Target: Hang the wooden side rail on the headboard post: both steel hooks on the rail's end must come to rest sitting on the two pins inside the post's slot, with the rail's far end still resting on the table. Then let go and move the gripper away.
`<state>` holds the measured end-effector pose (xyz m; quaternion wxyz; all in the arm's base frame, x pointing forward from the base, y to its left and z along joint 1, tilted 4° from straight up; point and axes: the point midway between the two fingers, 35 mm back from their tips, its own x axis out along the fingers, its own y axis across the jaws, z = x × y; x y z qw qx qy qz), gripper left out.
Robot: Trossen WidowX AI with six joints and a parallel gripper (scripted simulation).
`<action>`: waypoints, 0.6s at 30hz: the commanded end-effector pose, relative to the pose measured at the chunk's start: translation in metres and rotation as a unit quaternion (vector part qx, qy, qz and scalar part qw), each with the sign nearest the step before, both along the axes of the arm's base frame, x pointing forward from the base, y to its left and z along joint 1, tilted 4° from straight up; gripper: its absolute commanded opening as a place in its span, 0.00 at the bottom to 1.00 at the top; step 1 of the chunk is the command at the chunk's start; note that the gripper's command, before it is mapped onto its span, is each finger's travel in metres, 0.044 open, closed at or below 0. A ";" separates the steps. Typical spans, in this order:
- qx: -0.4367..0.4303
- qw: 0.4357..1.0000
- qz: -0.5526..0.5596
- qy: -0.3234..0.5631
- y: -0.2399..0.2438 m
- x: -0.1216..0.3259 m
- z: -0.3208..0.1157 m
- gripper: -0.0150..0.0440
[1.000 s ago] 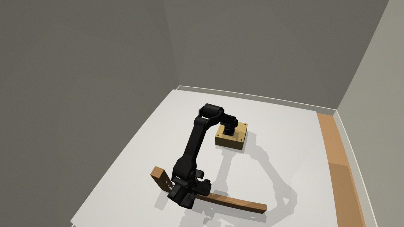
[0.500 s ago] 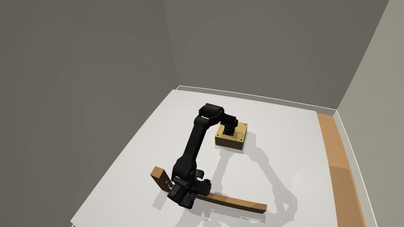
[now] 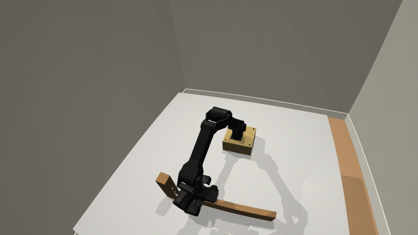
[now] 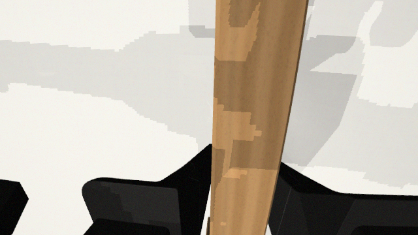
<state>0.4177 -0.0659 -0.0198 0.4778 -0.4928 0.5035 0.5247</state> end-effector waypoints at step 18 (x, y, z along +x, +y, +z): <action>0.000 1.000 0.000 -0.009 0.000 0.003 0.011 0.25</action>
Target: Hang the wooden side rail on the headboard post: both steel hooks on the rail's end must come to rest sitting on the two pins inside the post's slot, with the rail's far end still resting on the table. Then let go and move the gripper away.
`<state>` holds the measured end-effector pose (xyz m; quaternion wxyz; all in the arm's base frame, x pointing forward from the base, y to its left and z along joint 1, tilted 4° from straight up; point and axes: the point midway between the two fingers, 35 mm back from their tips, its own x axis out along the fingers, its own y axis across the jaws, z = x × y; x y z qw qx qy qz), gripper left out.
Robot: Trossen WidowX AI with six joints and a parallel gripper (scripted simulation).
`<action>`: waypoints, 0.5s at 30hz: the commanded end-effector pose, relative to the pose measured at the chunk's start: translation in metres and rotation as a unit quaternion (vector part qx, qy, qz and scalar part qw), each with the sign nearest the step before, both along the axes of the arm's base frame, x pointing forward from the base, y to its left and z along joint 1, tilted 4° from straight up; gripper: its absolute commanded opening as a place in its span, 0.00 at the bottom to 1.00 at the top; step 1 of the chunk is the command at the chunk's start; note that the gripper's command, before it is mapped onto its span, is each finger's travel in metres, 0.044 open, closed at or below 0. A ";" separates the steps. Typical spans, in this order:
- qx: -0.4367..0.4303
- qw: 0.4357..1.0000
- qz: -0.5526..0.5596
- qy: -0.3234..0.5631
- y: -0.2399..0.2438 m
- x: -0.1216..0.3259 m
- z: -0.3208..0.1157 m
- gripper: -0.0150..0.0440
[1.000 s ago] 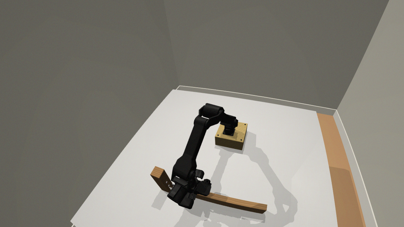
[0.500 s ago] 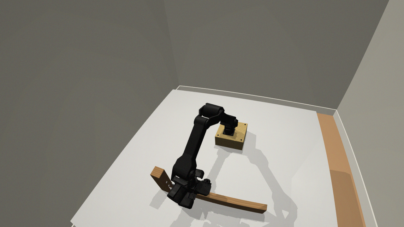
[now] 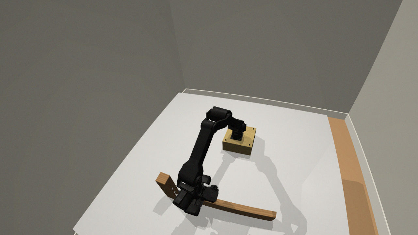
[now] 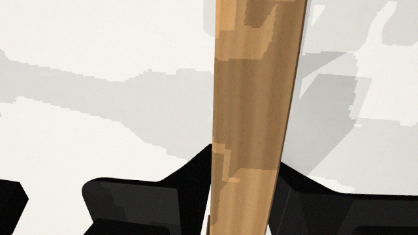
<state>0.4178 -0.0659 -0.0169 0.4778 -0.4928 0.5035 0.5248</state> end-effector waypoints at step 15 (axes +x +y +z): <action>0.000 1.000 0.000 -0.010 0.000 0.003 0.011 0.25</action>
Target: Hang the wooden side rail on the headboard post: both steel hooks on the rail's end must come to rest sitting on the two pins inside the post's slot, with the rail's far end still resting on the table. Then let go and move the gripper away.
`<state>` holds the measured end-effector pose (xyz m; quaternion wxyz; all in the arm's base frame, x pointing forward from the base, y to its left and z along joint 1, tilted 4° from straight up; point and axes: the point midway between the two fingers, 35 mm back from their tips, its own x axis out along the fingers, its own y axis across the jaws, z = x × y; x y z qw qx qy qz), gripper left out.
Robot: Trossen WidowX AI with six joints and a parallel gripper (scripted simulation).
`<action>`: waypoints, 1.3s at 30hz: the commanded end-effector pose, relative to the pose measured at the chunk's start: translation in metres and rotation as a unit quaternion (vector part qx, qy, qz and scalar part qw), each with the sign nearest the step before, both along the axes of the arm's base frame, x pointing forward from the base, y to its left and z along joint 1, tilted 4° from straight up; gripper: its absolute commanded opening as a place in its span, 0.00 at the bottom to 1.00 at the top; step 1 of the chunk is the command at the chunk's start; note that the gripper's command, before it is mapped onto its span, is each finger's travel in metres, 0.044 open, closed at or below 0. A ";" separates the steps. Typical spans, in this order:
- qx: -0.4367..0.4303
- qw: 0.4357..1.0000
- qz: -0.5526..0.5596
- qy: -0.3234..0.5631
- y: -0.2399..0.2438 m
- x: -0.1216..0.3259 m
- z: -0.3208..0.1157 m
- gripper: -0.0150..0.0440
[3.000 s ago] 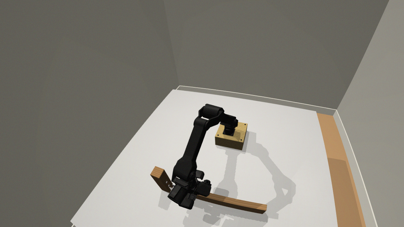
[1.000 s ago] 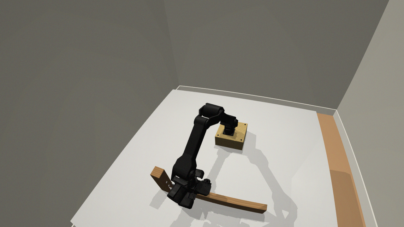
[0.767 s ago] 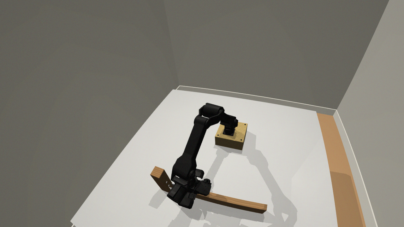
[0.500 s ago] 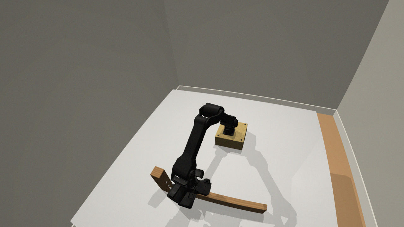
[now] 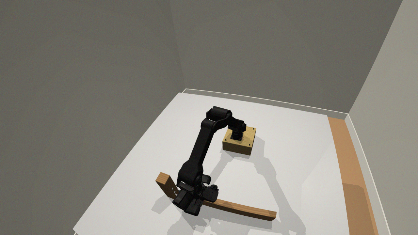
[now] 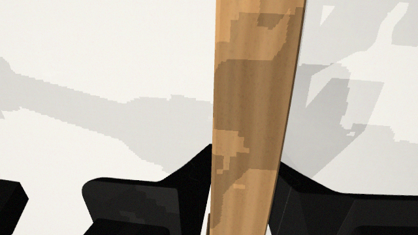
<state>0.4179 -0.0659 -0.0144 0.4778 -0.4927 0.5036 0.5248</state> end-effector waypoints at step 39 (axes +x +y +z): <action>0.000 1.000 0.000 -0.010 0.000 0.004 0.015 0.25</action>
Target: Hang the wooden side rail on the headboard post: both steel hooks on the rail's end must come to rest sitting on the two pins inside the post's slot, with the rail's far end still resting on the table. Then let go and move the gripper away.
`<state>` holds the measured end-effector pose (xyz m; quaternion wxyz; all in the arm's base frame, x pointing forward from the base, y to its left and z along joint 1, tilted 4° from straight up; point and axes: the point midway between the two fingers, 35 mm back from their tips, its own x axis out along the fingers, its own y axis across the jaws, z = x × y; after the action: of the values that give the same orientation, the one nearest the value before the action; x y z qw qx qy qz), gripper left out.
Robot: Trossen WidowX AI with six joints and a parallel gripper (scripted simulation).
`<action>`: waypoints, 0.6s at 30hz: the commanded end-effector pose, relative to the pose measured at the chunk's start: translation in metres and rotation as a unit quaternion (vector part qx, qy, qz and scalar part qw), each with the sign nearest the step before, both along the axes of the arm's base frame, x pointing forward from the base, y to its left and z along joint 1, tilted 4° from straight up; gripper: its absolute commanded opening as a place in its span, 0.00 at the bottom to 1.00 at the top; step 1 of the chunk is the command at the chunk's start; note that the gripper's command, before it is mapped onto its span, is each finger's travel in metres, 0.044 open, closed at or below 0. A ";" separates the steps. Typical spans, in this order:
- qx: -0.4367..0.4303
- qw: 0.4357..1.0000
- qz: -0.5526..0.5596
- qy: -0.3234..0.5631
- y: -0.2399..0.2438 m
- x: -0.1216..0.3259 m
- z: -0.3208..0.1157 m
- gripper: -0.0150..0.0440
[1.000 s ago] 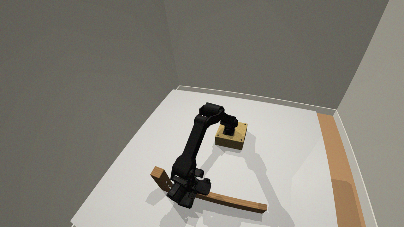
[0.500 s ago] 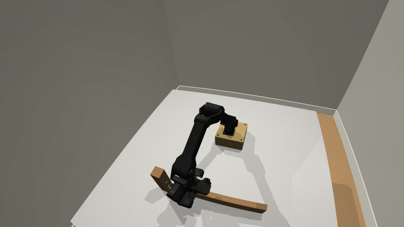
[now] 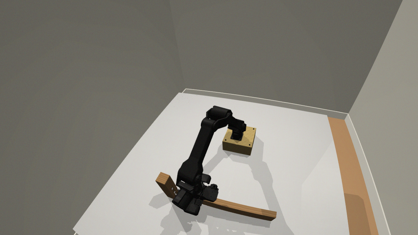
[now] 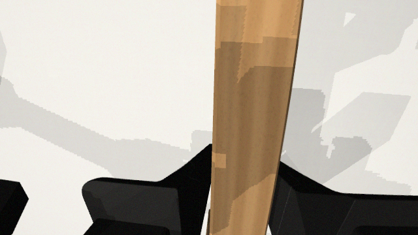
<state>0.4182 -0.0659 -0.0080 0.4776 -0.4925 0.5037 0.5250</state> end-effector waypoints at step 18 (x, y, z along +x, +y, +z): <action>0.000 1.000 0.000 -0.010 -0.001 0.004 0.010 0.25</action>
<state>0.4185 -0.0660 -0.0055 0.4777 -0.4926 0.5036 0.5249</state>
